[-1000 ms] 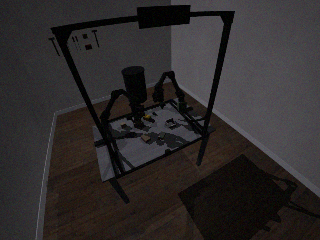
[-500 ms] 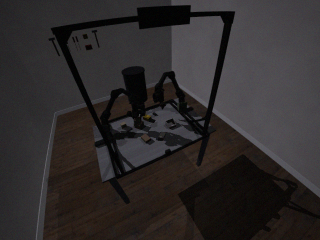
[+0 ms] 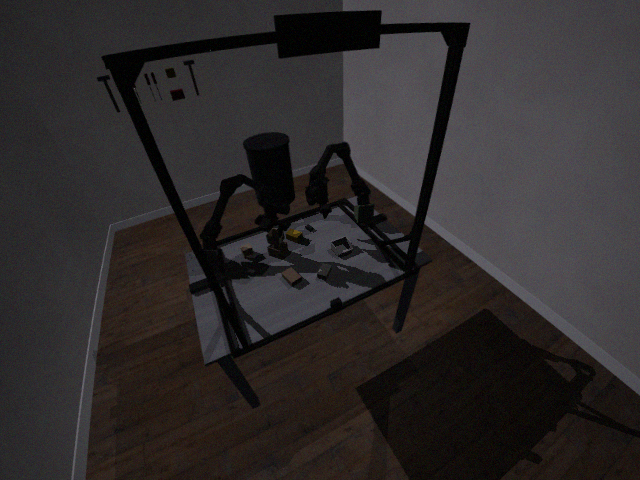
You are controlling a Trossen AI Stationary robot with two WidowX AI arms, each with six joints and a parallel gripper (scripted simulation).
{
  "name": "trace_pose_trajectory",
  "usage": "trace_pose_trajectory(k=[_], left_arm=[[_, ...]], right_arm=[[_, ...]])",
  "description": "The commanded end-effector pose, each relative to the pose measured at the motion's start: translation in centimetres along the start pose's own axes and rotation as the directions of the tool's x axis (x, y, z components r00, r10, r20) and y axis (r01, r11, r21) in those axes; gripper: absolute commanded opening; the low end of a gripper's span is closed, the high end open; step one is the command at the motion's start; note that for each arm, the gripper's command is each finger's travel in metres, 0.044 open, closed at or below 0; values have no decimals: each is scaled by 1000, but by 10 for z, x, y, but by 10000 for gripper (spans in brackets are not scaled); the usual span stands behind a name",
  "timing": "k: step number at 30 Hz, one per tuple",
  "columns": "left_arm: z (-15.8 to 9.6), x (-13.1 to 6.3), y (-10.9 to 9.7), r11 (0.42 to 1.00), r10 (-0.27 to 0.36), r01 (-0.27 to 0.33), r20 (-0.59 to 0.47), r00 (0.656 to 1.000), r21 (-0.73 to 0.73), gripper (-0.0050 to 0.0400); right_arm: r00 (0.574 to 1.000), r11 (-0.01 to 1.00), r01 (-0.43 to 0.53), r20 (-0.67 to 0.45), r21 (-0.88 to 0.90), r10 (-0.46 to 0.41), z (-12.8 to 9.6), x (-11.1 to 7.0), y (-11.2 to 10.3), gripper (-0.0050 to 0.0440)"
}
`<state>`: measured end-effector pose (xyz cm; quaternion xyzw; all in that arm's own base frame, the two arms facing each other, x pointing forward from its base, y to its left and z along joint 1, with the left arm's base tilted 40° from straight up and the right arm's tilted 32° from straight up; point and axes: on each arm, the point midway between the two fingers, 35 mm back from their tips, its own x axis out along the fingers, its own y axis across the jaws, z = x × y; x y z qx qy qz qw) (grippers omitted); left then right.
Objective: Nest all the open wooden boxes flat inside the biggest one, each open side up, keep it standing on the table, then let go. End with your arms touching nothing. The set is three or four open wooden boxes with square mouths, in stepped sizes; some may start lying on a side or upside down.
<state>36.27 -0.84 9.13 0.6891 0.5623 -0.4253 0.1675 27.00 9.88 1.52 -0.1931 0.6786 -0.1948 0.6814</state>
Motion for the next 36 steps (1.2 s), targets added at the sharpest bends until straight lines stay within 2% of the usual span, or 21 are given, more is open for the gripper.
trace_pose_trajectory(k=[1, 6, 9, 11, 16, 21, 26, 28, 32, 36], left_arm=[[-7, 1, -7, 997, -8, 9, -4, 1000, 72, 0], [-7, 1, -7, 997, -8, 9, -4, 1000, 72, 0], [-7, 1, -7, 997, -8, 9, -4, 1000, 72, 0], [-7, 1, -7, 997, -8, 9, -4, 1000, 72, 0], [-7, 1, -7, 997, -8, 9, -4, 1000, 72, 0], [-7, 1, -7, 997, -8, 9, -4, 1000, 72, 0], [-7, 1, -7, 997, -8, 9, -4, 1000, 72, 0], [-7, 1, -7, 997, -8, 9, -4, 1000, 72, 0], [-7, 1, -7, 997, -8, 9, -4, 1000, 72, 0], [-7, 1, -7, 997, -8, 9, -4, 1000, 72, 0]], right_arm=[[1000, 1000, -1, -3, -3, 1, -1, 0, 0, 400], [1000, 1000, -7, -5, -7, 7, 0, 1, 0, 400], [996, 994, -90, -22, -54, 89, 6, 8, 1, 400], [996, 994, -90, -22, -54, 89, 6, 8, 1, 400], [965, 952, -262, -23, -158, 262, 22, 19, 1, 400], [907, 875, -399, 22, -275, 421, 41, 27, -2, 400], [827, 782, -471, 104, -408, 552, 63, 32, -12, 400], [827, 782, -471, 104, -408, 552, 63, 32, -12, 400], [751, 714, -467, 191, -522, 632, 81, 33, -24, 400], [667, 661, -406, 290, -631, 686, 98, 33, -40, 400]])
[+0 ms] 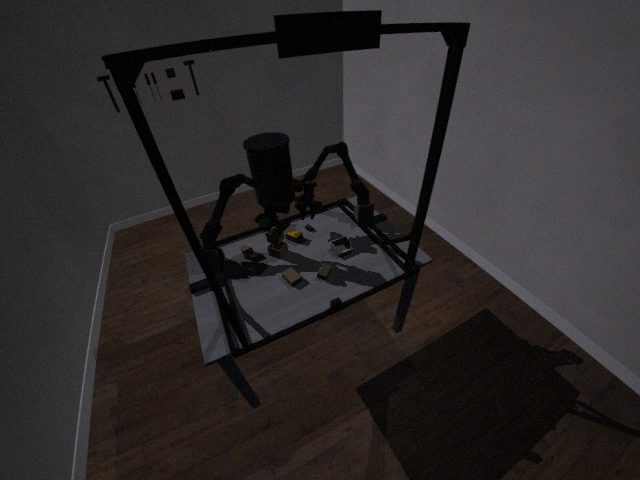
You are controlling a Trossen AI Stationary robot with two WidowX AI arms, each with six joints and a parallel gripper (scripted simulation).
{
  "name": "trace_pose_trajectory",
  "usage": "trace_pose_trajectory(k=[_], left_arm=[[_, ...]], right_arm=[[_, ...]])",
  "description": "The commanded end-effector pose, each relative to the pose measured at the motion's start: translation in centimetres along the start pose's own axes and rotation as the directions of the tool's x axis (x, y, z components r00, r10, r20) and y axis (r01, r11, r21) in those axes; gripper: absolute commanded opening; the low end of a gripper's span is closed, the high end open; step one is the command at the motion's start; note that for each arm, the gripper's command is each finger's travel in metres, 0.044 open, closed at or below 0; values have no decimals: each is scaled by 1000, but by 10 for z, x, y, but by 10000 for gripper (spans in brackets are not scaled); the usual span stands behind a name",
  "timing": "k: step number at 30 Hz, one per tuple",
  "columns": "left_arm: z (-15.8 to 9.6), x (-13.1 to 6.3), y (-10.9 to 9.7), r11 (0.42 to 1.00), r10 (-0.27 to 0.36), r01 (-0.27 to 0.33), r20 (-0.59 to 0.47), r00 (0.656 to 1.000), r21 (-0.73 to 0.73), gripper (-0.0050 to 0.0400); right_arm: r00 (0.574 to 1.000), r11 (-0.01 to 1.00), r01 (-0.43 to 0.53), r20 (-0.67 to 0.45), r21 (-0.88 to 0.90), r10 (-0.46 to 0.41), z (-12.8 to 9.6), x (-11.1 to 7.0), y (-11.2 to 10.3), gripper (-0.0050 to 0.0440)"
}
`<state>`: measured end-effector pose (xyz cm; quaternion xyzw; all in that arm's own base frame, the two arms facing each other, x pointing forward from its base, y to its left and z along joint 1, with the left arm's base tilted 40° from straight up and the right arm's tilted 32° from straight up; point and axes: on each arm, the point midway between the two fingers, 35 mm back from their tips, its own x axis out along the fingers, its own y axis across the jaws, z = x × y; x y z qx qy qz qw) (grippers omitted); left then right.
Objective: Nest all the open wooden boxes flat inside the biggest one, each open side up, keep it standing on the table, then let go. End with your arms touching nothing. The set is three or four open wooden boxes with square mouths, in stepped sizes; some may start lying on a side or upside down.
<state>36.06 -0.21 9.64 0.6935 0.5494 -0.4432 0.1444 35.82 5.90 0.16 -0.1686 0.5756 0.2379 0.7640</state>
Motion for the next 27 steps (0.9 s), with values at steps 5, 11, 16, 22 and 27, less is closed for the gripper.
trace_pose_trajectory(k=[5, 11, 16, 22, 27], left_arm=[[0, 1, -2, 1000, -6, 6, -3, 1000, 8, 0], [0, 1, -2, 1000, -6, 6, -3, 1000, 8, 0], [0, 1, -2, 1000, -6, 6, -3, 1000, 8, 0], [0, 3, -2, 1000, -6, 6, -3, 1000, 8, 0], [0, 6, -2, 1000, -6, 6, -3, 1000, 8, 0]], right_arm=[[963, 961, 62, 271, -268, 14, 11, -21, -43, 400], [916, 902, 174, 401, -396, -1, 14, -37, -66, 400], [895, 870, 227, 447, -438, -9, 14, -44, -74, 400], [895, 870, 227, 447, -438, -9, 14, -44, -74, 400], [895, 870, 227, 447, -438, -9, 14, -44, -74, 400]])
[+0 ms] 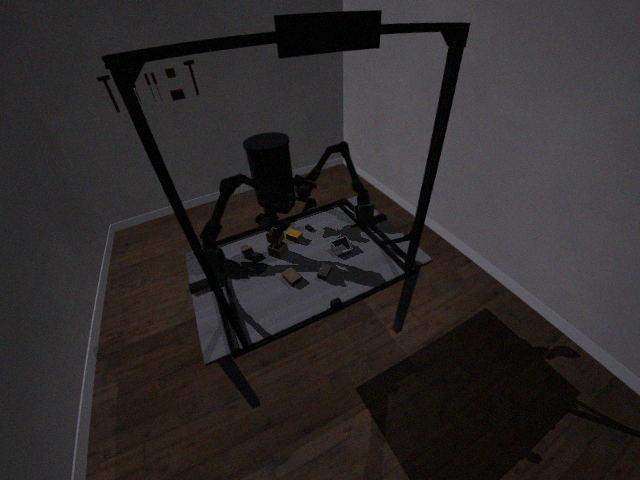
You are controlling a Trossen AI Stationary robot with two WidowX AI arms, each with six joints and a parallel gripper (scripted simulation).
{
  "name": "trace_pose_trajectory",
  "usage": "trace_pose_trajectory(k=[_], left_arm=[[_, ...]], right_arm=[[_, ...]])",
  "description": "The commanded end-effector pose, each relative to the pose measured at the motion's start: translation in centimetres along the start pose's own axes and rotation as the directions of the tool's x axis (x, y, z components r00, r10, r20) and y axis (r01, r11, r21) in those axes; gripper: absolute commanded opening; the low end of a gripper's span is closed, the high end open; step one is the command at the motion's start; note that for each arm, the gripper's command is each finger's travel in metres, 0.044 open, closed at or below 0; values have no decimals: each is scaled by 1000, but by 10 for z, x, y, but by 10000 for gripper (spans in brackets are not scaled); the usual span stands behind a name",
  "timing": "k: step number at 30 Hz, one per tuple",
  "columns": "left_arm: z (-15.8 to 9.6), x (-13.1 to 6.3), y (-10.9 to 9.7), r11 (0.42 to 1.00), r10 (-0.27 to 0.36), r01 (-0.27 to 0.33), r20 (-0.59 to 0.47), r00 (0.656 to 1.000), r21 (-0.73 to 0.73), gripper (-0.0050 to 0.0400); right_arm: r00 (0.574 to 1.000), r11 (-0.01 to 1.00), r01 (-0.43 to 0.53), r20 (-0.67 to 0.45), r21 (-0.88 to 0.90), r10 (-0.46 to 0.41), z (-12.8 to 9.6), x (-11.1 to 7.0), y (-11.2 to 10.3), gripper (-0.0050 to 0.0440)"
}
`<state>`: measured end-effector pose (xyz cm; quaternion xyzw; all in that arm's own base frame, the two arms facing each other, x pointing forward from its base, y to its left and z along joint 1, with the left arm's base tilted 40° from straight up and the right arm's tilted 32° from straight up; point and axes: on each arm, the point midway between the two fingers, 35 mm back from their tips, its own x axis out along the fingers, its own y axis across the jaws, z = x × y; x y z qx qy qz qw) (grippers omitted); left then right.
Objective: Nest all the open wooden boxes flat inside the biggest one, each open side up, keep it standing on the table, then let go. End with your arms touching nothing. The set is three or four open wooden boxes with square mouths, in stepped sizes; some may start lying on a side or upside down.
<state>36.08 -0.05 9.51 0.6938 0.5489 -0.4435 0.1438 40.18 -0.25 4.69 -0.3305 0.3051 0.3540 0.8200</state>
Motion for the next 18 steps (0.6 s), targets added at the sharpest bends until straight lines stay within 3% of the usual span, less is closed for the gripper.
trace_pose_trajectory(k=[1, 18], left_arm=[[0, 5, -2, 1000, -6, 6, -3, 1000, 6, 0], [0, 24, -2, 1000, -6, 6, -3, 1000, 6, 0]], right_arm=[[1000, 1000, -1, 2, -3, 1, 0, 0, 1, 400], [1000, 1000, -1, 2, -3, 1, 0, 0, 1, 400]])
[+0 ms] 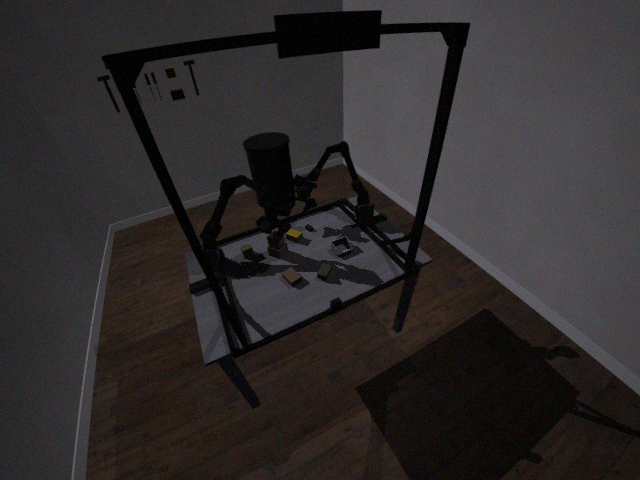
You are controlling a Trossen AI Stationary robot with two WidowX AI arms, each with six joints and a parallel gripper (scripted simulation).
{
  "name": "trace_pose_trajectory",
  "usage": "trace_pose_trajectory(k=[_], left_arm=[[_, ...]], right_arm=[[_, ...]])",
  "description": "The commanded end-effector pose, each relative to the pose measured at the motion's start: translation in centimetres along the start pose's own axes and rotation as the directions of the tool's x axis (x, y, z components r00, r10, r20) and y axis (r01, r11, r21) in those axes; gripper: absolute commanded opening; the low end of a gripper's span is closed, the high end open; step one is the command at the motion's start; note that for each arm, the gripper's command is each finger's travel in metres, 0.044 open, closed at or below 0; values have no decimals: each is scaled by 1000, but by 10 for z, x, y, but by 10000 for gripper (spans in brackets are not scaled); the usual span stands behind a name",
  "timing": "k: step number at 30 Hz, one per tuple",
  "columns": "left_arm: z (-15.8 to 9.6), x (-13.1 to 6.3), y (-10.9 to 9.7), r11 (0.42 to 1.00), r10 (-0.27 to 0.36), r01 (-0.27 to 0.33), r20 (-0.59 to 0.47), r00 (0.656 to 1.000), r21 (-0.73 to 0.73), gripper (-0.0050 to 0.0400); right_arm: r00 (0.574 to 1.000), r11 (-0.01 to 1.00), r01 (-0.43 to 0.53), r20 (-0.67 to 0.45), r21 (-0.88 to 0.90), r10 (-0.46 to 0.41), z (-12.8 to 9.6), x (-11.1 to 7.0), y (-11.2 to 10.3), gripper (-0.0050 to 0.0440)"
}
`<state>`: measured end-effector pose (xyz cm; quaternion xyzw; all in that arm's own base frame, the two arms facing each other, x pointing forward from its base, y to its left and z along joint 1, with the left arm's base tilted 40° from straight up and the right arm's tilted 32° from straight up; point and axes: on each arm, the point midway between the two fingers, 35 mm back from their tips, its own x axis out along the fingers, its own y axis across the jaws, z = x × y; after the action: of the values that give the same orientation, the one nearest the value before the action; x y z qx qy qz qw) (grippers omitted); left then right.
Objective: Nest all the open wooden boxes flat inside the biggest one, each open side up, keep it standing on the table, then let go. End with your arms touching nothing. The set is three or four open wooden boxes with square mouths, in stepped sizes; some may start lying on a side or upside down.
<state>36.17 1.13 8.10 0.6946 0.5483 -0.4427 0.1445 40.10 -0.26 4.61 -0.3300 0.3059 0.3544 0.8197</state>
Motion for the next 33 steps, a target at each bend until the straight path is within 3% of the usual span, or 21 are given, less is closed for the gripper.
trace_pose_trajectory(k=[1, 33], left_arm=[[0, 7, -2, 1000, -9, 9, -2, 1000, 7, 0], [0, 20, -5, 1000, -9, 9, -2, 1000, 7, 0]], right_arm=[[1000, 1000, 0, 3, -4, 0, 0, 0, 0, 400], [1000, 1000, 0, 3, -4, 0, 0, 0, 0, 400]])
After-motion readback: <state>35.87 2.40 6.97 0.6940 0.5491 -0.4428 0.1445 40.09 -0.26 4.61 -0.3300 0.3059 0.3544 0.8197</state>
